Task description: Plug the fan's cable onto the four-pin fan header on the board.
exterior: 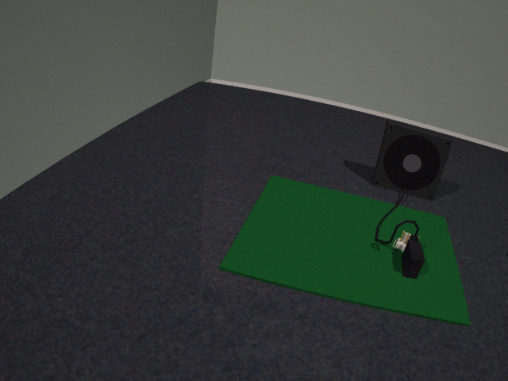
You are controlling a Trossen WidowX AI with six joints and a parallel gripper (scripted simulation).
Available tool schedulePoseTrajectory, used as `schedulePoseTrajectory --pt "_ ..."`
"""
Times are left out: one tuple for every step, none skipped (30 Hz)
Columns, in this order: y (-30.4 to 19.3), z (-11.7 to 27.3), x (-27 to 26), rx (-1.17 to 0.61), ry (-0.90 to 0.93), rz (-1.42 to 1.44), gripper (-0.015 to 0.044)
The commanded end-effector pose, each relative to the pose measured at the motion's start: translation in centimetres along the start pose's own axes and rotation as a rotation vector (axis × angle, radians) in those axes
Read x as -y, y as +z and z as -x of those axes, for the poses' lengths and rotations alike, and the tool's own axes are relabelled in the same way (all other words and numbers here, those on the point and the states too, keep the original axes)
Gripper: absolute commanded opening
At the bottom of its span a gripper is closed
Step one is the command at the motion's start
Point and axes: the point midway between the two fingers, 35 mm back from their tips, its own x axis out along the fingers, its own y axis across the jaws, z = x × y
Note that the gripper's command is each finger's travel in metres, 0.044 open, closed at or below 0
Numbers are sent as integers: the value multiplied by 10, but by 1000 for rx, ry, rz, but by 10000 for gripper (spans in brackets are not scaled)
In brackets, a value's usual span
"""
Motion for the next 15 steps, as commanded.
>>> schedulePoseTrajectory --pt "0 0 0 0 0 0 426" --pt "0 0 0 0 0 0 440" --pt "0 0 0 0 0 0 440" --pt "0 0 0 0 0 0 440" --pt "1 -1 0 1 1 -4 440" --pt "4 -4 0 5 2 -16 440" --pt "8 -9 0 12 5 -36 440" --pt "15 -16 0 22 10 -64 440" --pt "24 -24 0 33 16 -100 440" --pt "35 -35 -1 48 24 -143 440" --pt "47 -46 -1 63 34 -190 440" --pt "60 -56 -1 79 45 -237 440" --pt "72 -65 -1 92 56 -279 440" --pt "82 -73 -1 103 66 -313 440" --pt "93 -81 -1 116 78 -353 440"
